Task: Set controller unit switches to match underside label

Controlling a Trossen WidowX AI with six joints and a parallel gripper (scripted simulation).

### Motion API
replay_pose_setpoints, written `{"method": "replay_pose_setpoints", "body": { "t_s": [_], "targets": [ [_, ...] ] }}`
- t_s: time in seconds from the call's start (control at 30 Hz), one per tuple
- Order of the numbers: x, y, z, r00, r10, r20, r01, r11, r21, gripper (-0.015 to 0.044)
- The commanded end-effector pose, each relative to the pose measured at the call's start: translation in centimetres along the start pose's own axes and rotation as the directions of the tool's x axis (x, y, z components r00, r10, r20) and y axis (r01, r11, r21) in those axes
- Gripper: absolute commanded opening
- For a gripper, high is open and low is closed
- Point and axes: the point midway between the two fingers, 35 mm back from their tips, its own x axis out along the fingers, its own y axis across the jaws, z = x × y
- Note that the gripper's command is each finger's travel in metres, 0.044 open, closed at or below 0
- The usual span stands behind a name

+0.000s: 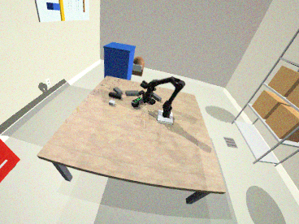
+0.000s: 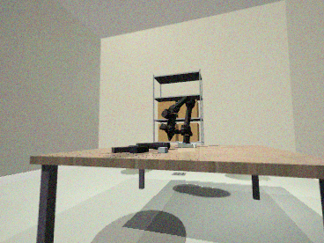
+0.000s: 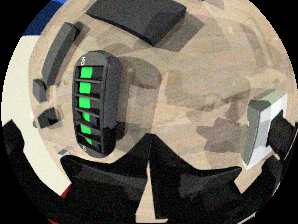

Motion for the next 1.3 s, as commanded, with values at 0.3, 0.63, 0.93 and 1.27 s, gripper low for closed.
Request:
{"method": "replay_pose_setpoints", "body": {
  "t_s": [0.3, 0.63, 0.93, 1.27],
  "targets": [
    [1.1, 4.0, 0.1, 1.0, 0.012, 0.002, -0.012, 1.0, -0.002, 0.0],
    [3.0, 3.8, 0.1, 1.0, 0.012, 0.002, -0.012, 1.0, -0.002, 0.0],
    [4.7, 3.3, 0.1, 1.0, 0.011, 0.002, -0.011, 1.0, -0.002, 0.0],
    [5.5, 3.1, 0.1, 1.0, 0.011, 0.002, -0.011, 1.0, -0.001, 0.0]
  ]
}}
